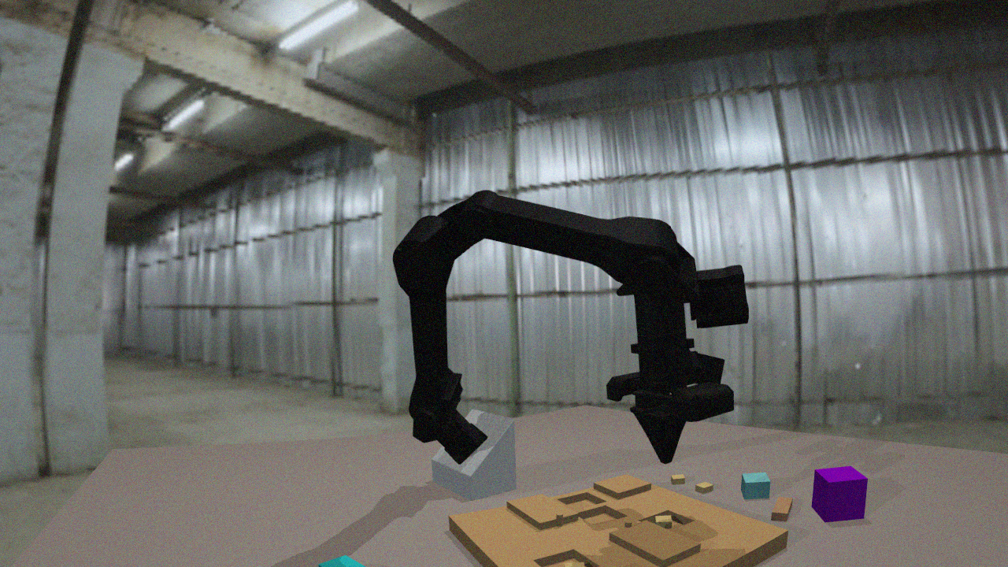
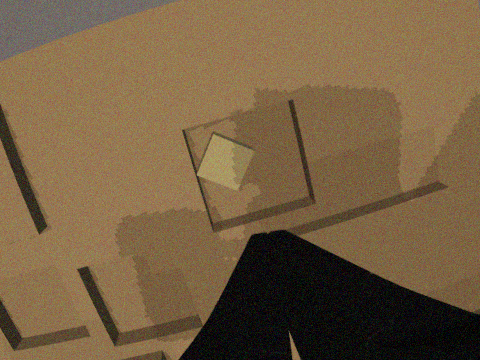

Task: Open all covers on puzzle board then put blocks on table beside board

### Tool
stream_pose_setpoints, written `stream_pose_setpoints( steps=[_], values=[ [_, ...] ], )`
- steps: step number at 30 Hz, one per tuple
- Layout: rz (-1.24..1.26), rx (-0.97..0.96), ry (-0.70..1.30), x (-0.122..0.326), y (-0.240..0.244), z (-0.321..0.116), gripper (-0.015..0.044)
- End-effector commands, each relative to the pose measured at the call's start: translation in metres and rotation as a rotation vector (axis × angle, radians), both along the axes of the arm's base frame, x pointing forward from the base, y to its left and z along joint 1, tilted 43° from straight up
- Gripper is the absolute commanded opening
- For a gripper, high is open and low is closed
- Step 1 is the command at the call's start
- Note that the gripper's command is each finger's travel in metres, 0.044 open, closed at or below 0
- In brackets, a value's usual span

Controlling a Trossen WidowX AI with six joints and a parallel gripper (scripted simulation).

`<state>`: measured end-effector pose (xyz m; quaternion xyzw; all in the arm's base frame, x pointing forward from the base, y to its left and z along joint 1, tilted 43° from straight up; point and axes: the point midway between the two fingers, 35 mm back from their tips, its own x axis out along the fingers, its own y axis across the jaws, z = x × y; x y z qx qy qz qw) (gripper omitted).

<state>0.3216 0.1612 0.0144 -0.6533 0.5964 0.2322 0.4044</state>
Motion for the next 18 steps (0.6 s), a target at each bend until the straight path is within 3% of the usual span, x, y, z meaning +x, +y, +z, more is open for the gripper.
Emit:
stream_pose_setpoints(
  steps=[1, 18],
  values=[
    [0.188, -0.059, 0.147, 0.010, -0.026, 0.019, 0.0000],
    [0.773, -0.238, 0.620, 0.028, -0.103, 0.078, 0.0000]
  ],
)
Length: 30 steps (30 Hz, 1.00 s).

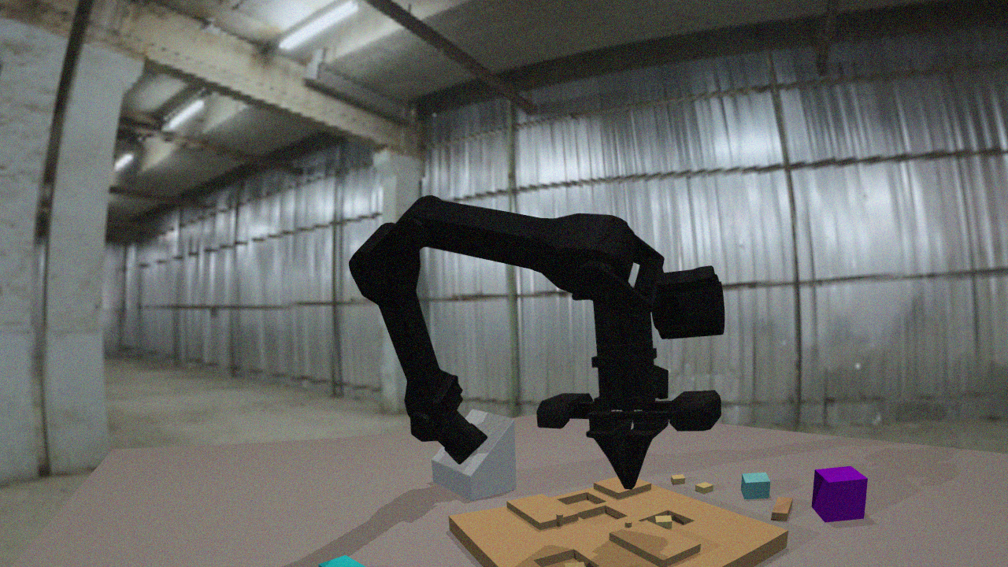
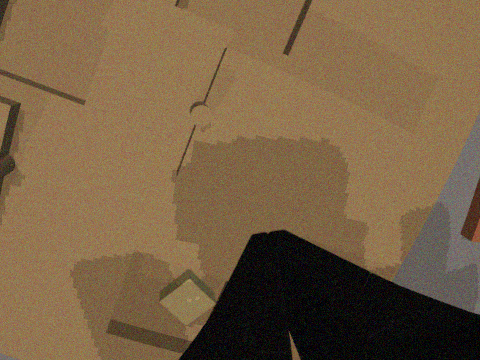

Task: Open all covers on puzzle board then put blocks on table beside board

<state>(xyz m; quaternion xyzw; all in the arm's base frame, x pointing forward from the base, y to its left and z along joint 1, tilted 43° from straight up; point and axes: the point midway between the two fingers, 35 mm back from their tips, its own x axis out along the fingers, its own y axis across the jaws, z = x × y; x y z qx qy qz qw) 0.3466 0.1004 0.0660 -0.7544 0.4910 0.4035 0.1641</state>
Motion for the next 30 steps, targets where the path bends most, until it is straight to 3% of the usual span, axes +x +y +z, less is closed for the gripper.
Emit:
stream_pose_setpoints(
  steps=[1, 6, 30],
  values=[
    [0.292, -0.114, 0.256, 0.003, -0.046, 0.029, 0.0000],
    [0.405, -0.155, 0.356, 0.003, -0.062, 0.041, 0.0000],
    [0.406, -0.155, 0.356, 0.011, -0.077, 0.016, 0.0000]
  ],
)
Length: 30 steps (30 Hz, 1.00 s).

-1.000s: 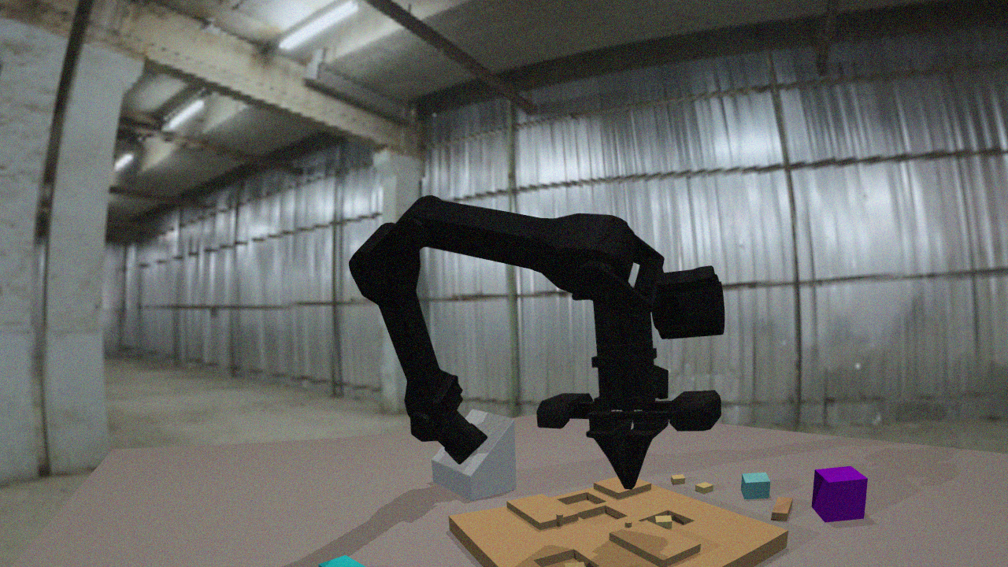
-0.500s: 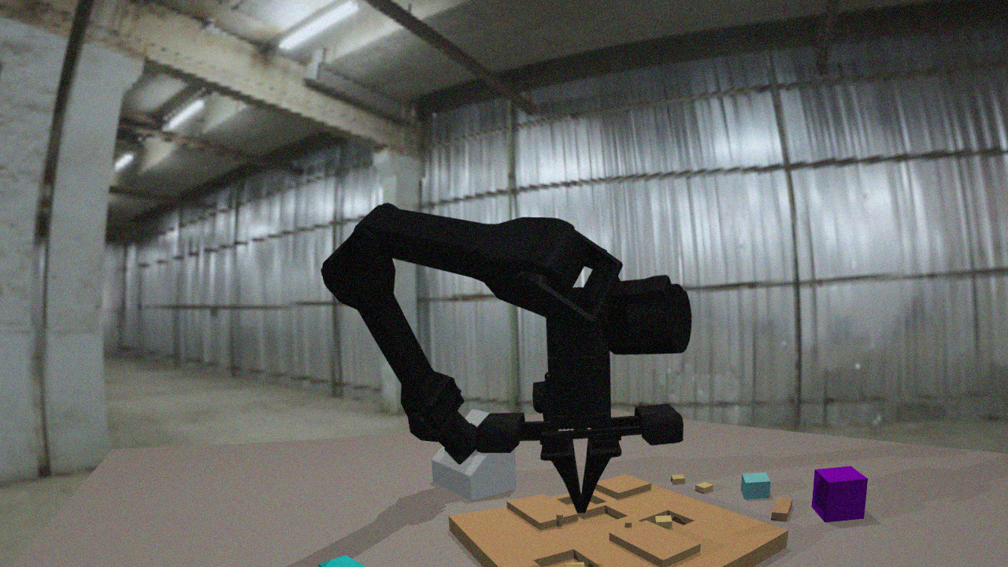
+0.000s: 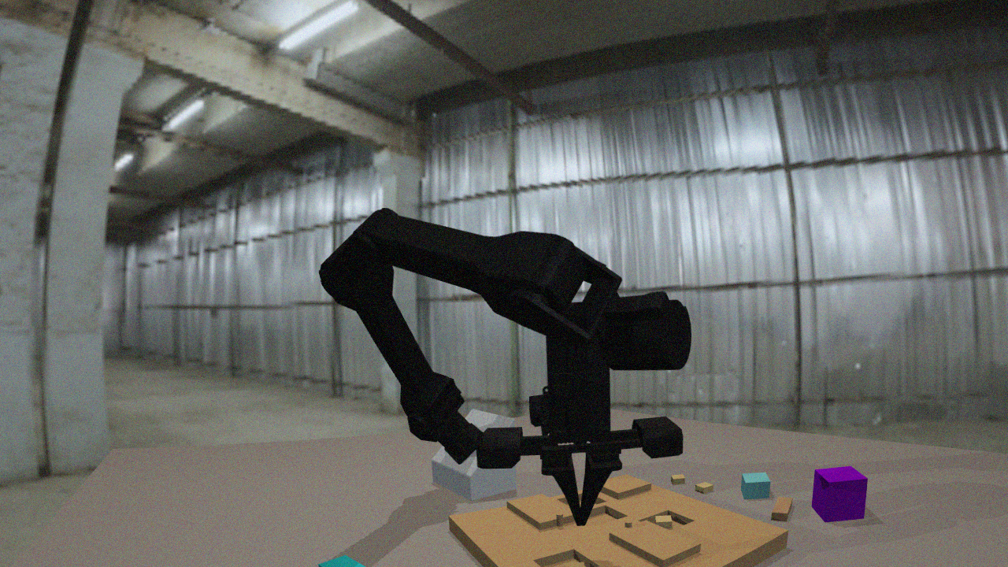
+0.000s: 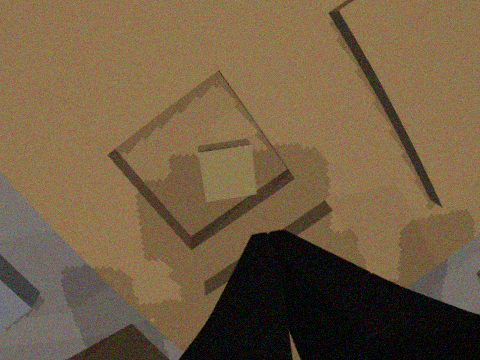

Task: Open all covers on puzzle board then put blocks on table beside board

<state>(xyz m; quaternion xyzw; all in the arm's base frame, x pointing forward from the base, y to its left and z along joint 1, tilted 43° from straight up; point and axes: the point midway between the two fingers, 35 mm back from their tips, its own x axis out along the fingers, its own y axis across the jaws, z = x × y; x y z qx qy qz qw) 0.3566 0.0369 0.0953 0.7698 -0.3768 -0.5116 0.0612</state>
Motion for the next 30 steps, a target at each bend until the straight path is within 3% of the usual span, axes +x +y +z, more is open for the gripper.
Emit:
stream_pose_setpoints(
  steps=[1, 30],
  values=[
    [-0.004, -0.011, 0.015, 0.001, -0.017, -0.016, 0.0000],
    [-0.004, -0.013, 0.014, 0.005, -0.037, -0.036, 0.0000]
  ],
)
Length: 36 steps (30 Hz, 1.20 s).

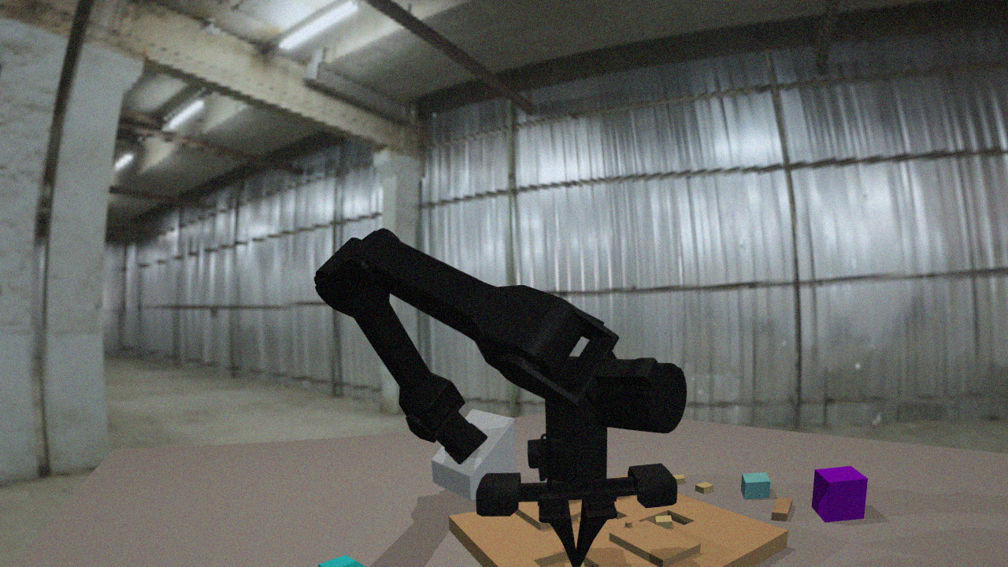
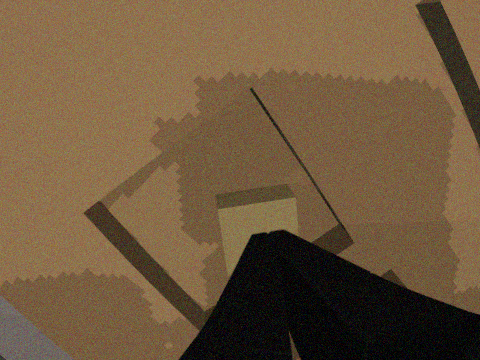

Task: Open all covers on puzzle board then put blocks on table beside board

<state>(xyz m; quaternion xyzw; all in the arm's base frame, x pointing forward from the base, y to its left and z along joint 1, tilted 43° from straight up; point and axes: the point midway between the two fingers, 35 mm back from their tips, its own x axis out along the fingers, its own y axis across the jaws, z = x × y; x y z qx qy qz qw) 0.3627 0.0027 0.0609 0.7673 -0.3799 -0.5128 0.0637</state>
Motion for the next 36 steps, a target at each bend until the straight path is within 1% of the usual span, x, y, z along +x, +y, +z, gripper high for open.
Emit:
stream_pose_setpoints(
  steps=[1, 16, 36],
  values=[
    [0.000, -0.007, 0.008, -0.0011, -0.0030, -0.0020, 0.0000],
    [0.000, -0.007, 0.009, -0.0105, -0.0095, -0.0021, 0.0000],
    [-0.001, -0.007, 0.008, -0.0109, -0.0094, -0.0023, 0.0000]
  ],
)
